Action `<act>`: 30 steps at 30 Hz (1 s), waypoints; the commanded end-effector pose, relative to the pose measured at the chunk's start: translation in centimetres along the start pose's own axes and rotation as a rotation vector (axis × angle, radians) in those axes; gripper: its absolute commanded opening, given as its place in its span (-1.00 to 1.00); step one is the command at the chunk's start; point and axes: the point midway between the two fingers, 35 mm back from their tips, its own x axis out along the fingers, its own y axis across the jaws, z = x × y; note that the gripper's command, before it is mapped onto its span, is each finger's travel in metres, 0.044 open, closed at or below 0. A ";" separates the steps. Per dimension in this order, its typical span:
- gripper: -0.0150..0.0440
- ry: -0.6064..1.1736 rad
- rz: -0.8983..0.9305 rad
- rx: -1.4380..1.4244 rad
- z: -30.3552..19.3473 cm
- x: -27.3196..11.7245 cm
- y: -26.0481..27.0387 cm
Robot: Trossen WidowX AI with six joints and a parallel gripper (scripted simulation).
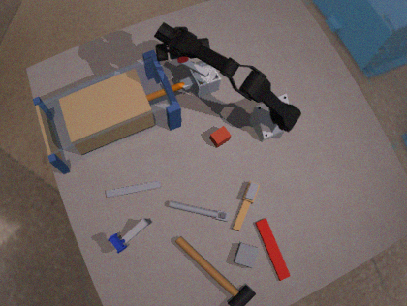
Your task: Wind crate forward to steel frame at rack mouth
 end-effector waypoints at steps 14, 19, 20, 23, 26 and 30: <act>-0.49 0.035 0.012 -0.021 -3.1 -1.0 1.7; -0.49 0.035 0.012 -0.022 -3.6 -1.2 1.9; -0.49 0.035 0.012 -0.022 -3.7 -1.3 1.9; -0.49 0.035 0.012 -0.022 -4.0 -1.4 2.0; -0.49 0.035 0.012 -0.022 -4.2 -1.5 2.0; -0.49 0.036 0.012 -0.022 -4.6 -1.7 2.1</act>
